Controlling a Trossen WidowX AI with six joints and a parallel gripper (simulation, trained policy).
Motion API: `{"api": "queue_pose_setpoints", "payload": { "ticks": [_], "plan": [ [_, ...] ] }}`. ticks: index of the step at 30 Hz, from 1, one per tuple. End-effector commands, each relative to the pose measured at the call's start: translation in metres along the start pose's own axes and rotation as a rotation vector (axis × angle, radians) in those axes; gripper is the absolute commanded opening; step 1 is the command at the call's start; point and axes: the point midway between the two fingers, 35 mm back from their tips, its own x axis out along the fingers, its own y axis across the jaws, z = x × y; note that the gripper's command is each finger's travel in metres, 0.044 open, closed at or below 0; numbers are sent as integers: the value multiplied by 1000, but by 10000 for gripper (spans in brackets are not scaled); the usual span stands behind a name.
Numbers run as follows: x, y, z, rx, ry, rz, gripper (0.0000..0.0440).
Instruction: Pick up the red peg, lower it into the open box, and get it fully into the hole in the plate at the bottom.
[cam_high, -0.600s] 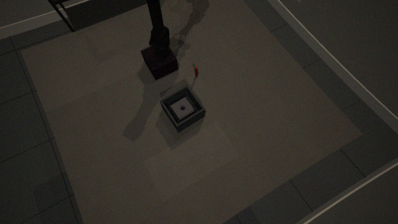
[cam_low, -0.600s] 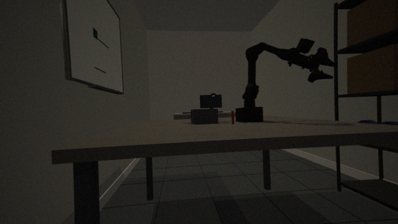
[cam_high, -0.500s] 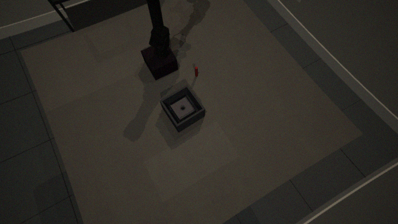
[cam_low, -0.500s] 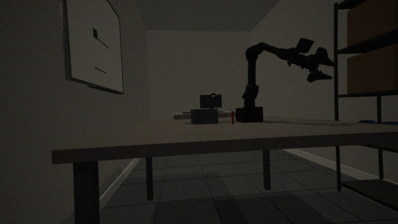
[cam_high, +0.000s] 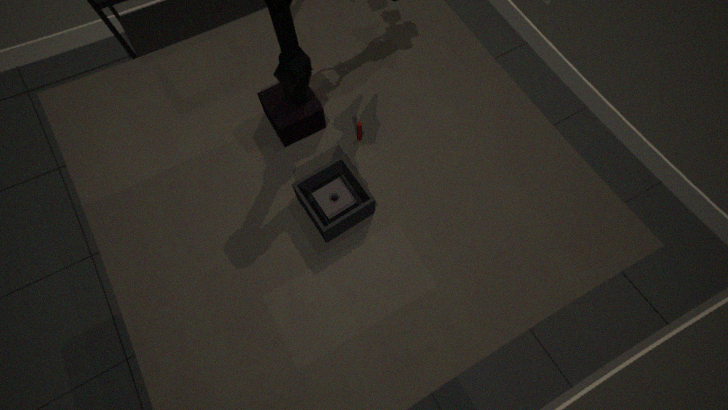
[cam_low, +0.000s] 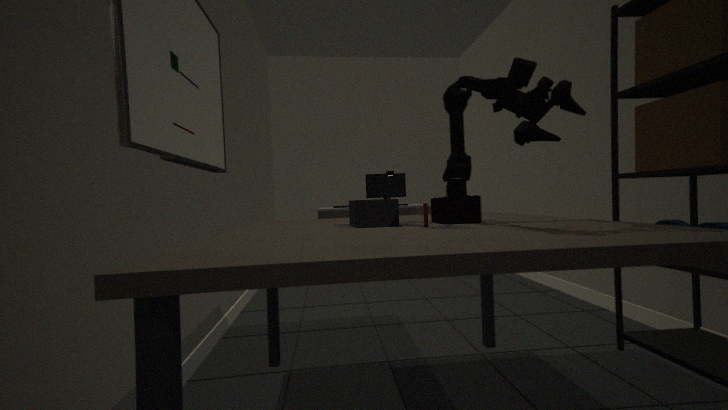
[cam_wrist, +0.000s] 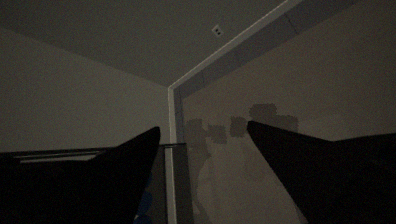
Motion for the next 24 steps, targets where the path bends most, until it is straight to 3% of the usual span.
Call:
{"api": "queue_pose_setpoints", "payload": {
  "ticks": [1, 13, 24],
  "plan": [
    [-20, -16, 22, 49, -66, -52, 422],
    [-111, -102, 83, 276, -313, -303, 407],
    [-195, -175, 88, 532, -471, -537, 406]
  ]
}}
